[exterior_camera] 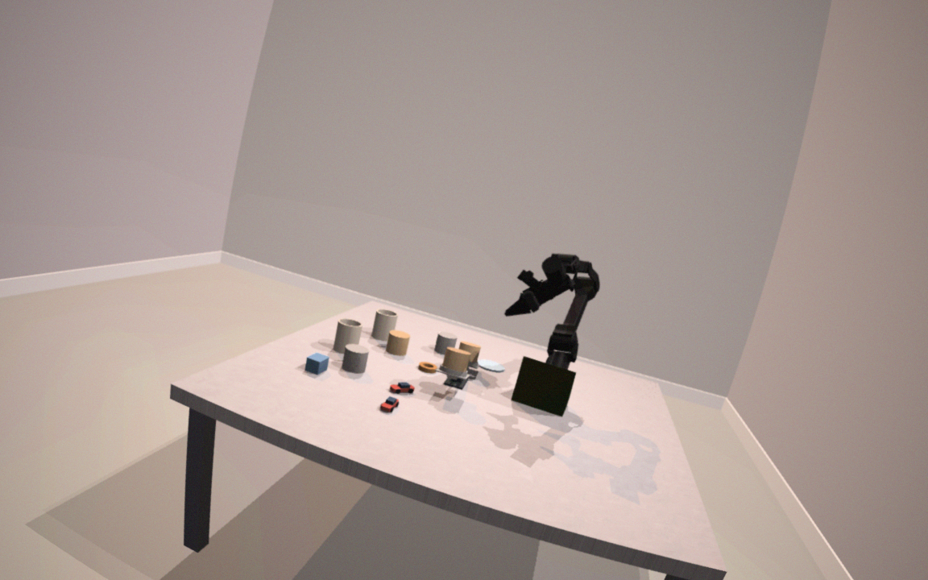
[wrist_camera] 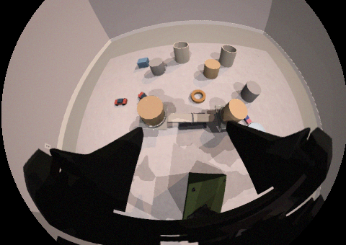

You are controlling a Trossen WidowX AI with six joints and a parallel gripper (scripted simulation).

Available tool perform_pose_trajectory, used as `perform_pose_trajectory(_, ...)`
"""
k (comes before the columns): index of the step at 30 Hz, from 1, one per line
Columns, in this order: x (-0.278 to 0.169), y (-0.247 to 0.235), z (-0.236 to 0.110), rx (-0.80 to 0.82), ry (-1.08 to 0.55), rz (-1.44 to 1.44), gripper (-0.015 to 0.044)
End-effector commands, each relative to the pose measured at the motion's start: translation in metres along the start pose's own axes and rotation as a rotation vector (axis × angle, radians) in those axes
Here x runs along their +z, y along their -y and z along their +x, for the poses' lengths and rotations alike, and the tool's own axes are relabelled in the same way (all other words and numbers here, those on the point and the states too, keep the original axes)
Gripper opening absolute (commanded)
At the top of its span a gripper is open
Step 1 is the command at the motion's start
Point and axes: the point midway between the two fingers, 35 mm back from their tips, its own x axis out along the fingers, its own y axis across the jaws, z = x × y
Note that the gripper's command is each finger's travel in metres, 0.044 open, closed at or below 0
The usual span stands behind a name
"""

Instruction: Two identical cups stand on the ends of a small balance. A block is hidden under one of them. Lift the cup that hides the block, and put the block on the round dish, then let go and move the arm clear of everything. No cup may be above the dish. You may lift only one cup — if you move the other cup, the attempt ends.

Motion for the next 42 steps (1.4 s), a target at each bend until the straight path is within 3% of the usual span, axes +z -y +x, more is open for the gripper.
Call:
perform_pose_trajectory(1,-0.012,0.015,0.011,-0.108,-0.016,-0.045,0.044)
perform_pose_trajectory(8,-0.013,0.019,0.014,-0.129,-0.027,-0.034,0.044)
perform_pose_trajectory(42,0.022,0.101,0.098,-0.434,-0.359,0.87,0.044)
